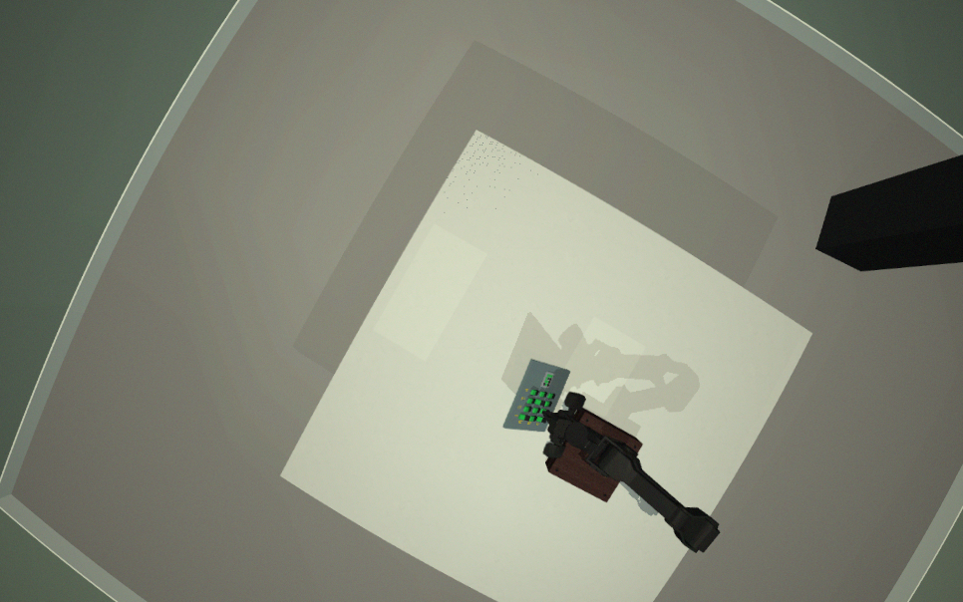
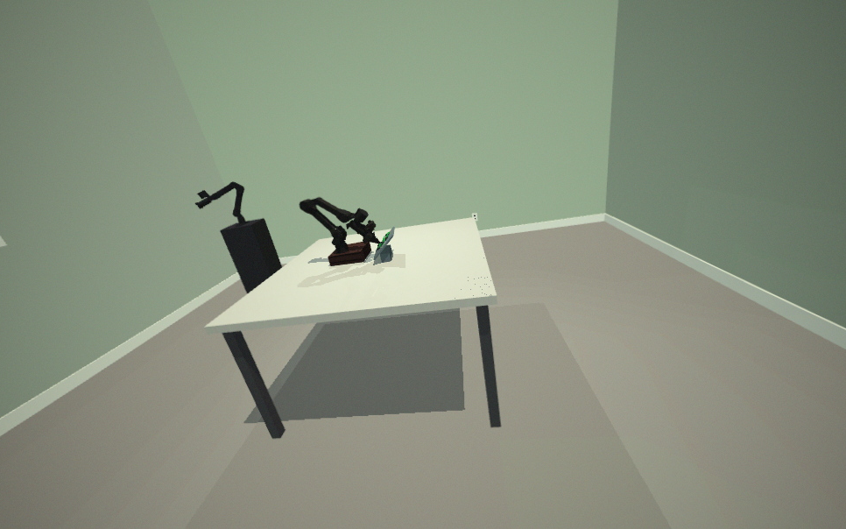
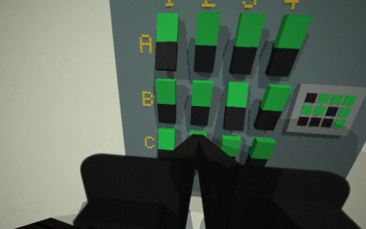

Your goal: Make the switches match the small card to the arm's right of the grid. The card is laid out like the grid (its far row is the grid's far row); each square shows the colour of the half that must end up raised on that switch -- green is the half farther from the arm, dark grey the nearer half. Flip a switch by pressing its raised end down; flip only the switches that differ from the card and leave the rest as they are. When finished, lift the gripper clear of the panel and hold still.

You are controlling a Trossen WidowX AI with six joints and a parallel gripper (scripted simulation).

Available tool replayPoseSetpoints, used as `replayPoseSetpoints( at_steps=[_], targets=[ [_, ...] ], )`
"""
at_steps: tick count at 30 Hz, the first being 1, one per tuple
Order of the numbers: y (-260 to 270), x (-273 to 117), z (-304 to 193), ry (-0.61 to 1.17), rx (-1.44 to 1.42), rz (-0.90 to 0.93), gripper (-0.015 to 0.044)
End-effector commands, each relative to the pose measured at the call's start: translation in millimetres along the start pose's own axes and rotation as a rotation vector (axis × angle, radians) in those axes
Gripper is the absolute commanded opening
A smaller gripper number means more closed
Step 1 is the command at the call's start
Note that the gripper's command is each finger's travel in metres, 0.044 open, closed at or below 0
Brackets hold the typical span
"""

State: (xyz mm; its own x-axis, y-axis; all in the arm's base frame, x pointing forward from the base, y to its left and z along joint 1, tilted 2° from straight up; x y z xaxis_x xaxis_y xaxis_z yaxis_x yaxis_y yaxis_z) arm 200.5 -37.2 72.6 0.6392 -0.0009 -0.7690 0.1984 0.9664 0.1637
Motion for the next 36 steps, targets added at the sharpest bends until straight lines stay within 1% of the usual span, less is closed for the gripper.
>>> replayPoseSetpoints(
  at_steps=[1, 5, 7, 14, 16, 20, 25, 28, 33, 36],
  targets=[
    [-1, 1, -2, 0.005, 0.008, -0.004, 0.0000],
    [-1, 2, -2, 0.005, 0.008, -0.004, 0.0000],
    [-1, -4, 1, 0.000, 0.001, 0.000, 0.0000],
    [-2, -59, -4, -0.015, 0.007, 0.001, 0.0000],
    [-1, -64, -5, -0.016, 0.007, 0.002, 0.0000],
    [-2, -64, -5, -0.016, 0.007, 0.001, 0.0000],
    [-23, -64, 0, -0.015, 0.006, 0.000, 0.0000],
    [-26, -63, 1, -0.016, 0.006, 0.000, 0.0000],
    [-26, -30, 4, 0.006, 0.006, -0.006, 0.0000],
    [-26, -29, 4, 0.007, 0.006, -0.006, 0.0000]
  ],
)
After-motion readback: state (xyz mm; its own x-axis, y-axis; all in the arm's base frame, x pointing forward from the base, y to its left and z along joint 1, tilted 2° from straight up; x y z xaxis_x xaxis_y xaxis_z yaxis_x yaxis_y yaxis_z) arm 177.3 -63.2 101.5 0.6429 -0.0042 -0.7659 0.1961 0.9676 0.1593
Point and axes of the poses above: the point midway between the two fingers, 35 mm back from their tips, its own x axis out along the fingers, its own y axis across the jaws, z = x × y, the point moved 4 cm from there along -x, back along the fingers, and after that the axes turned 15 degrees about x, right-handed, at the moved point
